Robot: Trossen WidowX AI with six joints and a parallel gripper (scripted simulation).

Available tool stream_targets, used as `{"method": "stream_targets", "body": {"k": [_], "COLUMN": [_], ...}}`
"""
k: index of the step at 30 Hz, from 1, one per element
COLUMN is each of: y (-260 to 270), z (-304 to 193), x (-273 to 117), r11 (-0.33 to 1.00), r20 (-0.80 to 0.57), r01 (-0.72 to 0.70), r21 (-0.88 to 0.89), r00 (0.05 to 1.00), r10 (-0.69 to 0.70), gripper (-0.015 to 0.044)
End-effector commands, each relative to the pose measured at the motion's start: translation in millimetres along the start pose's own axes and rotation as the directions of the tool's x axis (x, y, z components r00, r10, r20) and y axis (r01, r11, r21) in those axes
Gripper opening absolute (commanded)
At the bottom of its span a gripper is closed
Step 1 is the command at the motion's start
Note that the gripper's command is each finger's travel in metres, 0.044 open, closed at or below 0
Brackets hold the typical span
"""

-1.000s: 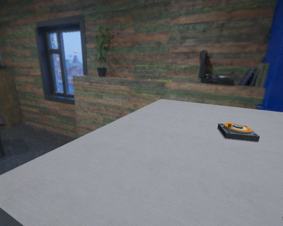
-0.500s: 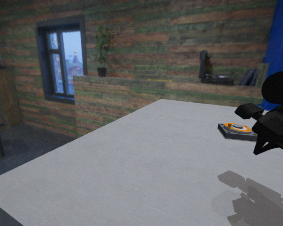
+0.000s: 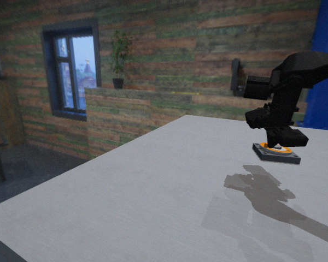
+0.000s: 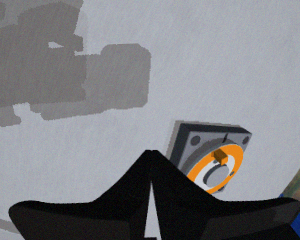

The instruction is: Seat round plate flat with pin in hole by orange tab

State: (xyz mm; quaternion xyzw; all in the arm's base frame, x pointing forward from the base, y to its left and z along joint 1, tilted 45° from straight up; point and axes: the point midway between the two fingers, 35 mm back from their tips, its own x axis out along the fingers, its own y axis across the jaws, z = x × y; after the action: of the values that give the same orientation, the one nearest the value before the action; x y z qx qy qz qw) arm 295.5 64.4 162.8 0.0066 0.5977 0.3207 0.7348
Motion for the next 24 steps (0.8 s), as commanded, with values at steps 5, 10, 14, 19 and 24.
{"method": "stream_targets", "body": {"k": [5, 10, 14, 19, 24], "y": [-68.9, -90.9, -92.5, -89.3, -83.3], "z": [-38.6, -51.7, -50.2, -48.5, -46.3], "x": [7.9, 8.1, 8.4, 22.1, 44.0], "r11": [0.935, 0.882, 0.882, 0.882, 0.882], "r20": [0.022, 0.076, 0.076, 0.076, 0.077], "r01": [-0.200, -0.276, -0.276, -0.275, -0.276], "r21": [0.292, 0.383, 0.383, 0.382, 0.382], "r00": [0.979, 0.961, 0.961, 0.961, 0.961], "r10": [0.202, 0.267, 0.267, 0.267, 0.267], "gripper": [0.0000, 0.0000, 0.0000, 0.0000, 0.0000]}}
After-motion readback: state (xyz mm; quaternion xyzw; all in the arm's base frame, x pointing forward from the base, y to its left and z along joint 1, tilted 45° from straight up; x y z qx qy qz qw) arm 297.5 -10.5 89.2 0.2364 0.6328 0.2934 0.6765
